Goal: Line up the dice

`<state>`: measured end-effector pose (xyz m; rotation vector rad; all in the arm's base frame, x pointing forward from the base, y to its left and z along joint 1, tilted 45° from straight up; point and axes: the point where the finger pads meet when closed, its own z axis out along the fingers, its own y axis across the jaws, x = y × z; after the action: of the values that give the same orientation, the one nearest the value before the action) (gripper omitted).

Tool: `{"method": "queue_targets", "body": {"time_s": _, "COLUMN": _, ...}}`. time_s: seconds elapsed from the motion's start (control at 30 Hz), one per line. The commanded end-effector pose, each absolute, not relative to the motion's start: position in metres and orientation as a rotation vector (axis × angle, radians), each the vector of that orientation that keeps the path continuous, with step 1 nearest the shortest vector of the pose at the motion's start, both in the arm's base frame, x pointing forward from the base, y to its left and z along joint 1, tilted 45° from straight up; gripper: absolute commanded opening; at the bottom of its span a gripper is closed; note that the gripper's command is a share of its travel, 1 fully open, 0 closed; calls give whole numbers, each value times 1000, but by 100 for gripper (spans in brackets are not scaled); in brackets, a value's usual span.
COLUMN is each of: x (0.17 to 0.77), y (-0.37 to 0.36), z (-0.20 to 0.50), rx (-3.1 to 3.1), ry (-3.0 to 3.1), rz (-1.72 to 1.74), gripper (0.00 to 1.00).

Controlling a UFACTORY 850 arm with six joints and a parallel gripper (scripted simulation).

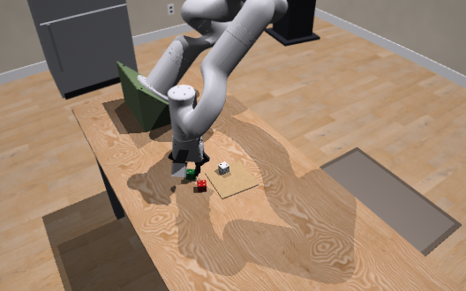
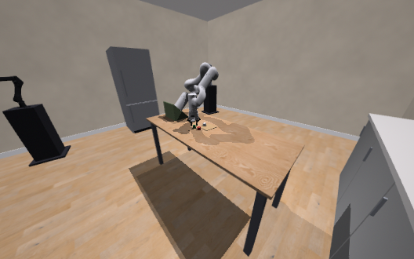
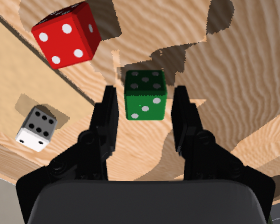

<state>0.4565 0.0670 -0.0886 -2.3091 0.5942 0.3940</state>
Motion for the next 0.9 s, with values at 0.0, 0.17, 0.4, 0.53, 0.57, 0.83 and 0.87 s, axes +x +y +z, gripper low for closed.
{"method": "queue_targets", "body": {"time_s": 0.0, "x": 457, "y": 69, "z": -90, "rx": -2309, "ry": 594, "rz": 391, "gripper": 47}}
{"method": "queue_targets", "body": {"time_s": 0.17, "x": 456, "y": 75, "z": -97, "rx": -2309, "ry": 594, "rz": 391, "gripper": 47}}
{"method": "queue_targets", "body": {"time_s": 0.4, "x": 456, "y": 79, "z": -101, "rx": -2309, "ry": 594, "rz": 391, "gripper": 47}}
{"method": "queue_targets", "body": {"time_s": 0.53, "x": 456, "y": 79, "z": -101, "rx": -2309, "ry": 594, "rz": 391, "gripper": 47}}
{"method": "queue_targets", "body": {"time_s": 0.57, "x": 456, "y": 79, "z": -101, "rx": -2309, "ry": 594, "rz": 391, "gripper": 47}}
{"method": "queue_targets", "body": {"time_s": 0.83, "x": 456, "y": 79, "z": -101, "rx": -2309, "ry": 594, "rz": 391, "gripper": 47}}
{"method": "queue_targets", "body": {"time_s": 0.87, "x": 456, "y": 79, "z": -101, "rx": -2309, "ry": 594, "rz": 391, "gripper": 47}}
